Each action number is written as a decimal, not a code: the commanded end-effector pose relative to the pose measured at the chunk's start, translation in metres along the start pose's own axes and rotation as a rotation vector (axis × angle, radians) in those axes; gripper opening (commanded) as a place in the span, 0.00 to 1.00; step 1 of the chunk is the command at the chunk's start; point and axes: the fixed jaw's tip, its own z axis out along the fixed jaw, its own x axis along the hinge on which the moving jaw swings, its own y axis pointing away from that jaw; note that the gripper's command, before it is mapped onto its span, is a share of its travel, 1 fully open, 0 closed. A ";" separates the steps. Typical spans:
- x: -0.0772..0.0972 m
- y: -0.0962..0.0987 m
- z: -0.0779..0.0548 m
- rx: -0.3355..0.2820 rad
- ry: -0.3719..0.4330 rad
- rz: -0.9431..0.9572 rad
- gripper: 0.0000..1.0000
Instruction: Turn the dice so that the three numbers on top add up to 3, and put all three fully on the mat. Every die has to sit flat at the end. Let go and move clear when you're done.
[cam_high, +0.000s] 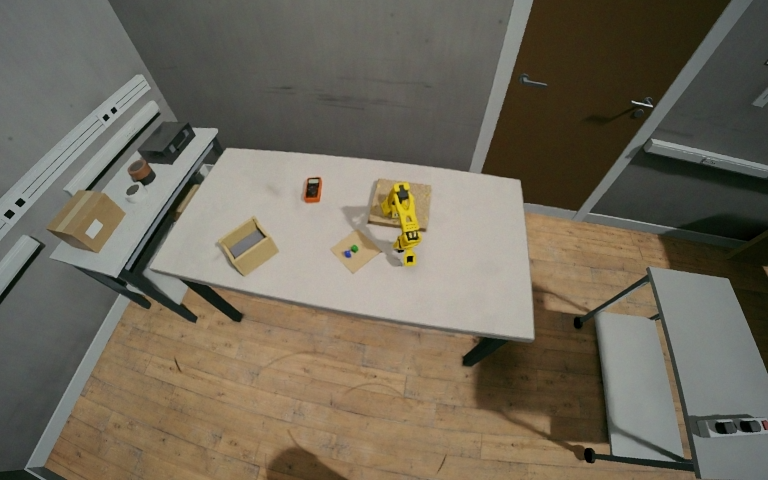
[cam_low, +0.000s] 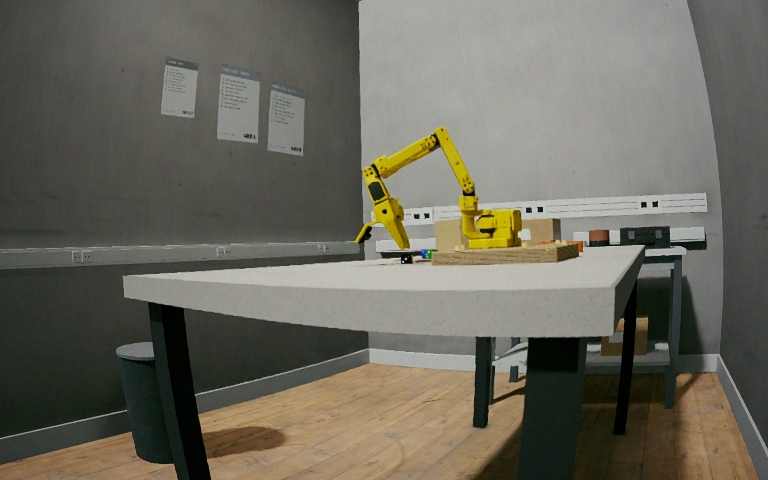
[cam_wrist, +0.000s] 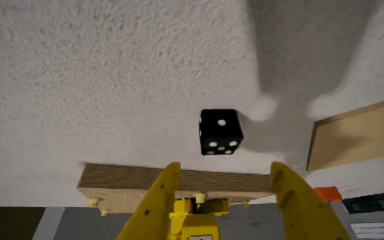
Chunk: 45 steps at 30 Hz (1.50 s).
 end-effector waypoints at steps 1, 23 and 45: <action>-0.001 0.001 0.007 0.003 0.014 0.003 0.28; -0.006 0.002 0.023 0.003 0.014 0.003 0.28; -0.006 0.000 0.023 -0.002 0.016 0.003 0.24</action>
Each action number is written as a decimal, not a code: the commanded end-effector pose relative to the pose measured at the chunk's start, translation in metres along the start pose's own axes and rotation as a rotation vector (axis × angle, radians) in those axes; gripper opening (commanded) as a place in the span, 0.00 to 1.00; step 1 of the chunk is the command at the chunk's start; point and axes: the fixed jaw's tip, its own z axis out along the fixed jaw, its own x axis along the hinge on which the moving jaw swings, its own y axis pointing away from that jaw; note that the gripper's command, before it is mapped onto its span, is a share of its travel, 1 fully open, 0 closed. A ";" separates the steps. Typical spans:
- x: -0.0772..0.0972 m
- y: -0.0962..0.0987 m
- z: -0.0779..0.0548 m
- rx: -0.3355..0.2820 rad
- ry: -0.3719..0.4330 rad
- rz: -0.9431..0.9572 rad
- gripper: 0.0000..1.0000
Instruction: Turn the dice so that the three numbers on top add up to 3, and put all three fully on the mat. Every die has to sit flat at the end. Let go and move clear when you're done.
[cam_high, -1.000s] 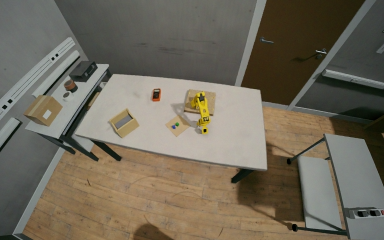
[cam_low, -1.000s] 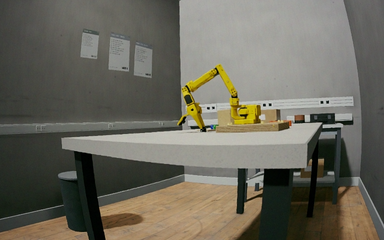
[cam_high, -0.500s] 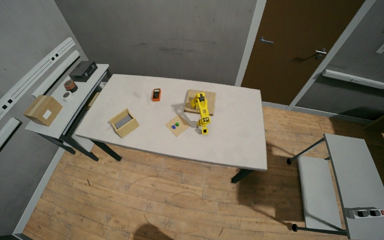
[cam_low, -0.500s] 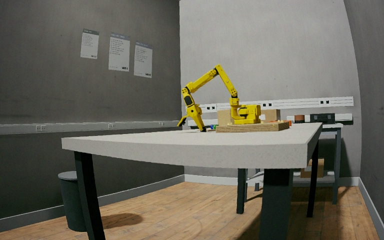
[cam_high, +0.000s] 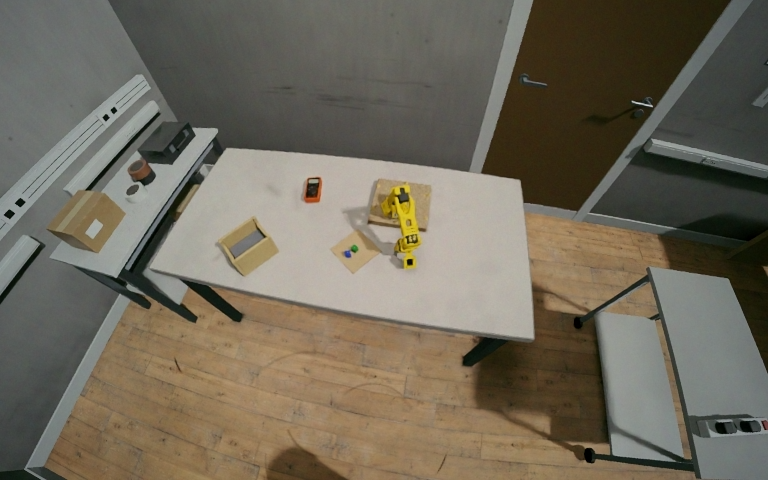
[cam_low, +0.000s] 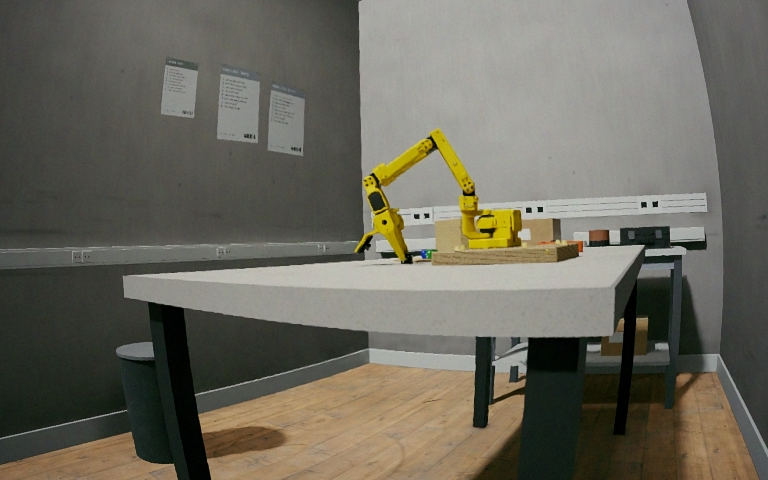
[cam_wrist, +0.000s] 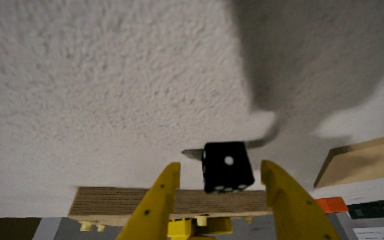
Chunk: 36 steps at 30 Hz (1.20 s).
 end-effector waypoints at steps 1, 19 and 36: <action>0.003 -0.001 0.005 -0.002 0.025 0.003 0.24; 0.003 -0.008 0.006 -0.017 0.029 0.003 0.13; 0.003 -0.010 0.006 -0.022 0.030 0.003 0.09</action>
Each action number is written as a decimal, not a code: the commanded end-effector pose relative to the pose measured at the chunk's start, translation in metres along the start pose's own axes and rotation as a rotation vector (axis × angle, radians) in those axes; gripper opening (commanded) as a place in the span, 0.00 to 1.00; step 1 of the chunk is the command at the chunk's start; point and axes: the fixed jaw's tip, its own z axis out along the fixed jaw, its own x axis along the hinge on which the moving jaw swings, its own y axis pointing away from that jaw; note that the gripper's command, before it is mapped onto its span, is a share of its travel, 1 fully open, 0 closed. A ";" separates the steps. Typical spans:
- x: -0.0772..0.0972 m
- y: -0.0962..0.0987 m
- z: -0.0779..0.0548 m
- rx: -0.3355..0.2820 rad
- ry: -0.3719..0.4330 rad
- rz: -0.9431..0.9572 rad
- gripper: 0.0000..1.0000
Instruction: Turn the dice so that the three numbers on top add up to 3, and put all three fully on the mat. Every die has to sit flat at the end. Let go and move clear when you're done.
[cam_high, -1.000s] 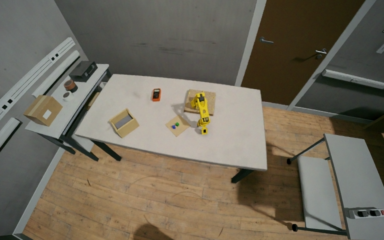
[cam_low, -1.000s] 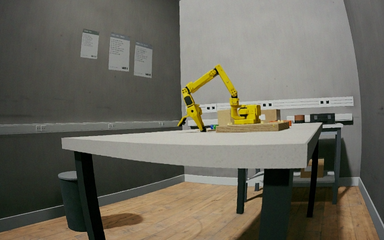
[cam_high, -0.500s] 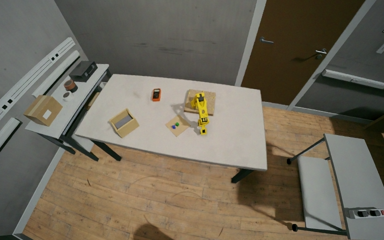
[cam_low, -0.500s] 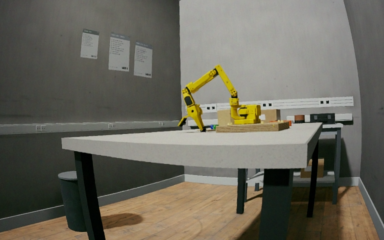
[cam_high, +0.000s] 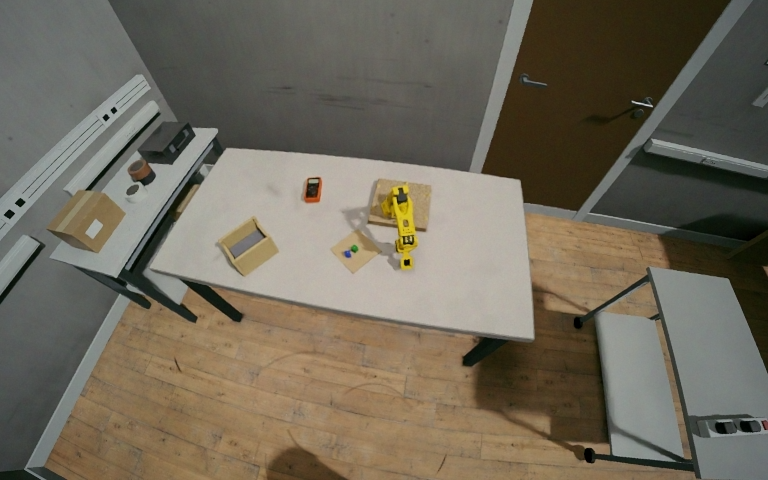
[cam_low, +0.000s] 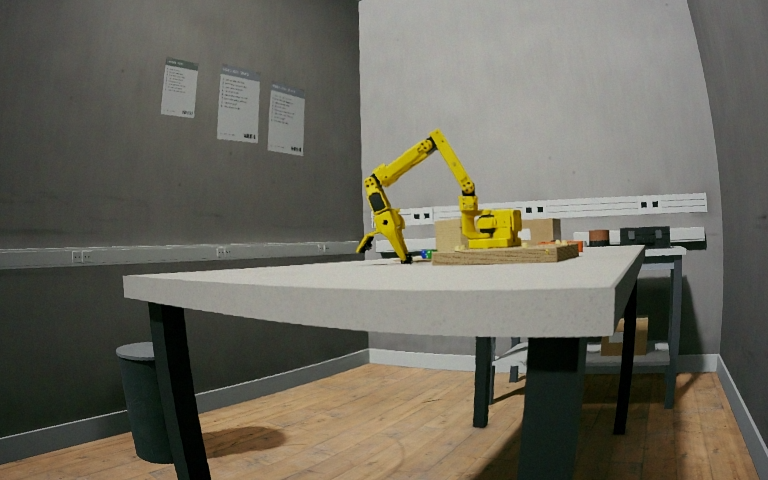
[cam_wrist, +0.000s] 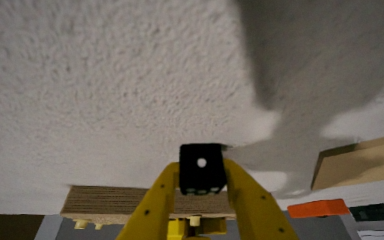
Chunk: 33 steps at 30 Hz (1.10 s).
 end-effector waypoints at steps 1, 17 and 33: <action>0.003 -0.001 0.005 -0.003 0.027 -0.004 0.09; 0.003 -0.001 0.005 -0.003 0.026 -0.004 0.00; 0.010 0.000 -0.023 -0.007 -0.165 -0.001 0.00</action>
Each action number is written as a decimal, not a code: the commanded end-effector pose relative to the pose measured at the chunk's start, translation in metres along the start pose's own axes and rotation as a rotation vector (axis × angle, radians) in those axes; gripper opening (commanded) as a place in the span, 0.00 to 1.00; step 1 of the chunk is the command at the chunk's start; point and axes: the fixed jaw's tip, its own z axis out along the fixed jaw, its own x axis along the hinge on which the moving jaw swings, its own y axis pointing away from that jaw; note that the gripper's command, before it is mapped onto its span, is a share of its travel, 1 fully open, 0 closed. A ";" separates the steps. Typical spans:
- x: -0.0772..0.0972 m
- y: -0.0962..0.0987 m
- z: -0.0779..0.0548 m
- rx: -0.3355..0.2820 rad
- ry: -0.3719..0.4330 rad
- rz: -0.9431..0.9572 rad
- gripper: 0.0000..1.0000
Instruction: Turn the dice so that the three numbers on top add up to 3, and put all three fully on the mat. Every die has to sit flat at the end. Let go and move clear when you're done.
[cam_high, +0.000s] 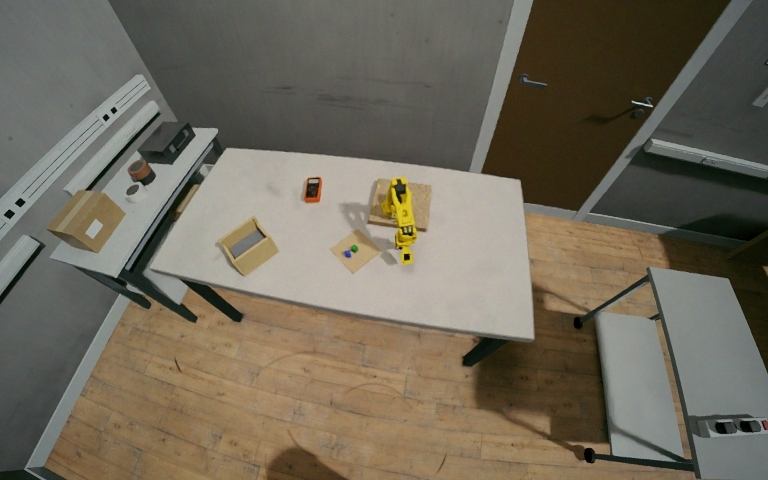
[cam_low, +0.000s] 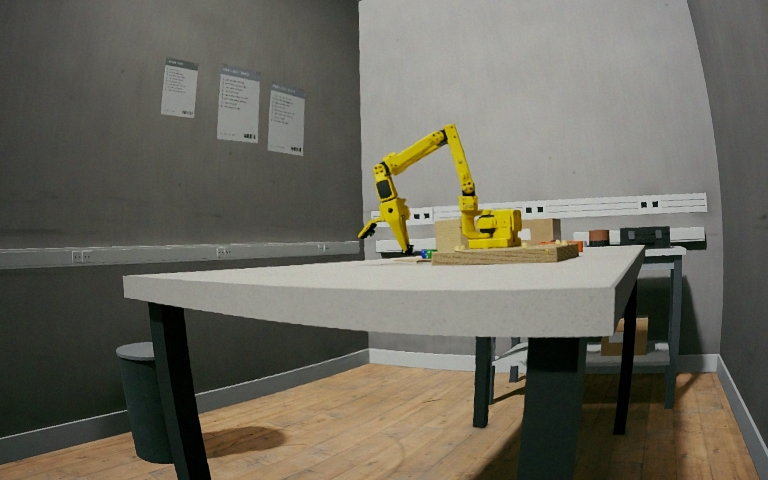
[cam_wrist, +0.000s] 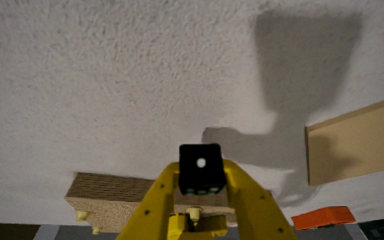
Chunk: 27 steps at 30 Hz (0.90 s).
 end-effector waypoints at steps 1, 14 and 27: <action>0.001 0.000 -0.009 -0.004 -0.077 -0.001 0.00; 0.009 0.001 -0.026 -0.010 -0.245 0.001 0.00; 0.009 0.001 -0.026 -0.010 -0.245 0.001 0.00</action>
